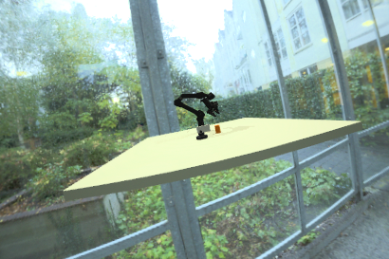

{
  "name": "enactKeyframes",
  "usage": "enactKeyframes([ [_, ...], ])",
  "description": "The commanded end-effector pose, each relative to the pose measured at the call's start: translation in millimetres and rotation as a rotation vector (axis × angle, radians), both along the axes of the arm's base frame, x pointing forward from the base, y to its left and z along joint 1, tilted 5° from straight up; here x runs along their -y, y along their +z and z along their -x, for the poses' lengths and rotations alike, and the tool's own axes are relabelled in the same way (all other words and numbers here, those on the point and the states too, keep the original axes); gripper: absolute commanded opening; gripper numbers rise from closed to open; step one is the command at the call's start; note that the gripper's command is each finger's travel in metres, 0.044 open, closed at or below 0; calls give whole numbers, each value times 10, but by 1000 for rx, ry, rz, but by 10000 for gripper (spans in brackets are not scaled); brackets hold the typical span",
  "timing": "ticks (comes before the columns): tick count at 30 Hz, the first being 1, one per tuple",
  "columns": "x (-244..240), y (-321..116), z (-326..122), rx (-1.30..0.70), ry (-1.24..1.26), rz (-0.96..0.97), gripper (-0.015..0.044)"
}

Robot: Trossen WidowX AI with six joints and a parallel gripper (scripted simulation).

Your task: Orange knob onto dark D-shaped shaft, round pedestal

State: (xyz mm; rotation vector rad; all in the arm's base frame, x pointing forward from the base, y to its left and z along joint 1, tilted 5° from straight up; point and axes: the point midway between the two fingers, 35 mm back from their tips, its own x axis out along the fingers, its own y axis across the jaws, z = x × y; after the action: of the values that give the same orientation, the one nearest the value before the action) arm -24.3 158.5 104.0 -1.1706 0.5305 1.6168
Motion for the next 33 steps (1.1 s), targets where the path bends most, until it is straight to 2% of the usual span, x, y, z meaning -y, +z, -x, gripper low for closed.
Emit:
enactKeyframes([
  [1, 0, 1, 0, -8, -15, 4, 426],
  [3, -4, 6, -2, -68, -133, 40, 440],
  [11, -56, 33, -13, -369, -924, 249, 440],
  [19, -159, 37, -29, -525, -1772, 397, 440],
  [21, -169, 36, -31, -530, -1844, 405, 440],
  [30, -169, 36, -31, -530, -1844, 405, 440],
  [33, -238, 39, -158, -531, -1844, 406, 440],
])
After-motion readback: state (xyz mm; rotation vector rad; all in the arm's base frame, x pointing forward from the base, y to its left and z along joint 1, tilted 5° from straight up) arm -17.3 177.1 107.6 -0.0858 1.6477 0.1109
